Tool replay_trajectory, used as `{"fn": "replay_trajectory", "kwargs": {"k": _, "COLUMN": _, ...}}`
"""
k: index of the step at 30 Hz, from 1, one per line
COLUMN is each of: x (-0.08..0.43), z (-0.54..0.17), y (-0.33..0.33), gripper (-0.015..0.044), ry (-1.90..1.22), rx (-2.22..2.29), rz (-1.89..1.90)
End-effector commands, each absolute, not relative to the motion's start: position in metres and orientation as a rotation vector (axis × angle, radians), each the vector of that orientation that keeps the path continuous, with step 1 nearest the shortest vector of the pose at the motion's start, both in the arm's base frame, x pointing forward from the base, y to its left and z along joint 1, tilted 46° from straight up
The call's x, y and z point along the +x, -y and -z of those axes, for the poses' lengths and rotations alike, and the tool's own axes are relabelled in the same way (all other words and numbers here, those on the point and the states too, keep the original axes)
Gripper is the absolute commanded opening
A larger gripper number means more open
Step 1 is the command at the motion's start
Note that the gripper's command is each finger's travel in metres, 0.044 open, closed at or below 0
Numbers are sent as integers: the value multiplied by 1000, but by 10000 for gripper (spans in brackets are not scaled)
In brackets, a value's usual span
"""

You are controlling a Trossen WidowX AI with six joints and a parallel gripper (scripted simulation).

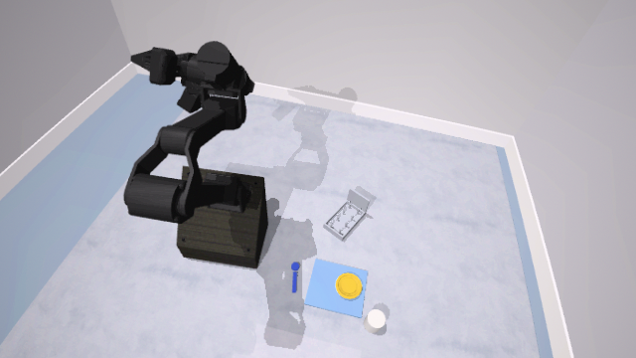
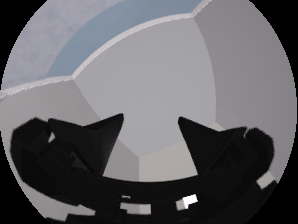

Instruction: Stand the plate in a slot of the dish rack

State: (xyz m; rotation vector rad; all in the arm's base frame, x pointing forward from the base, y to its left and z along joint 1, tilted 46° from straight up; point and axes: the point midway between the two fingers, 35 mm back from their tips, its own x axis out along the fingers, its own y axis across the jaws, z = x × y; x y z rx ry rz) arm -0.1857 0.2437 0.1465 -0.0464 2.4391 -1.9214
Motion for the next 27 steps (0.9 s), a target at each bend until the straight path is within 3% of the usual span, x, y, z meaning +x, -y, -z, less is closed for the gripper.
{"fn": "replay_trajectory", "kwargs": {"k": 1, "x": -185, "z": -146, "y": -245, "gripper": 400, "ry": -2438, "rx": -40, "rz": 1927}}
{"fn": "replay_trajectory", "kwargs": {"k": 27, "x": -76, "z": -120, "y": -357, "gripper": 400, "ry": -2009, "rx": 891, "rz": 2788}}
